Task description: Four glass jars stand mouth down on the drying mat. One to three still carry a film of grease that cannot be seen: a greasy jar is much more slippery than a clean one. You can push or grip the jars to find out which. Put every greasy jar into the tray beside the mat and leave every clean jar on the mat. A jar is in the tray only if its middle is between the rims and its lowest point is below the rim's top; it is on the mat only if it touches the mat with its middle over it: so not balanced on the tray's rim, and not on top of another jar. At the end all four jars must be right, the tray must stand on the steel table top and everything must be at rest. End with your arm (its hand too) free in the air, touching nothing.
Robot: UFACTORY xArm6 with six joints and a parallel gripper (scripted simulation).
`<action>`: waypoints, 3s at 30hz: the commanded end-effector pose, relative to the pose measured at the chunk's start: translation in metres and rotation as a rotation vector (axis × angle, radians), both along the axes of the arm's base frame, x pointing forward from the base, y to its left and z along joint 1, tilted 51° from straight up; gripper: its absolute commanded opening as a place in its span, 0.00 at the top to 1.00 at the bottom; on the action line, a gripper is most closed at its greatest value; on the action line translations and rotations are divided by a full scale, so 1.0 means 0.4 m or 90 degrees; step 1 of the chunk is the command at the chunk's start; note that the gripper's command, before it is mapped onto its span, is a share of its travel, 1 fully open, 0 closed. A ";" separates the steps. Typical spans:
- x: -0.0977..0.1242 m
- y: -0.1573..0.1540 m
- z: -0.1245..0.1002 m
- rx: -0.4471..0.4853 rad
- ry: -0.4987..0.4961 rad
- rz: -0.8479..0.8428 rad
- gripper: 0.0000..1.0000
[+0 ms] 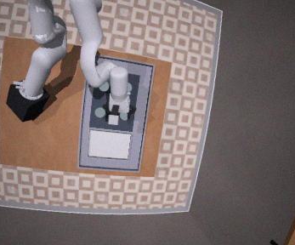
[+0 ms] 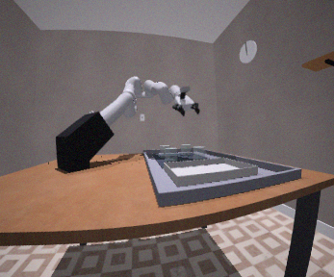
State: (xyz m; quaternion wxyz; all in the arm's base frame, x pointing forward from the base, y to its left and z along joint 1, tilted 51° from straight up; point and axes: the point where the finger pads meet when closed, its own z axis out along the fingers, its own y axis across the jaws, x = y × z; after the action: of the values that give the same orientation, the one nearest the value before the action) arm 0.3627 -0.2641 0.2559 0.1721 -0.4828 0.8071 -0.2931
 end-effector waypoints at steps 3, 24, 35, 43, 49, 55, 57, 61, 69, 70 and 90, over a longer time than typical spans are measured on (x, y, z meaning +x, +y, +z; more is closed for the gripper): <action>-0.002 0.019 0.004 -0.032 -0.015 0.089 0.00; -0.006 0.056 0.007 -0.096 -0.020 0.230 0.00; -0.008 0.075 0.008 -0.126 -0.025 0.307 0.00; -0.009 0.093 0.011 -0.153 -0.030 0.378 0.00; -0.011 0.112 0.013 -0.181 -0.041 0.459 0.00; -0.011 0.112 0.013 -0.181 -0.041 0.459 0.00; -0.013 0.130 0.014 -0.209 -0.054 0.540 0.00; -0.013 0.130 0.014 -0.209 -0.054 0.540 0.00; -0.015 0.147 0.016 -0.234 -0.065 0.615 0.00; -0.015 0.147 0.016 -0.234 -0.065 0.615 0.00; -0.020 0.181 0.018 -0.286 -0.097 0.773 0.00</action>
State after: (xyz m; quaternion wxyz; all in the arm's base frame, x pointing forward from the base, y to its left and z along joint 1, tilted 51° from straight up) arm 0.3545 -0.1918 0.2622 0.2560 -0.8529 0.3048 -0.3379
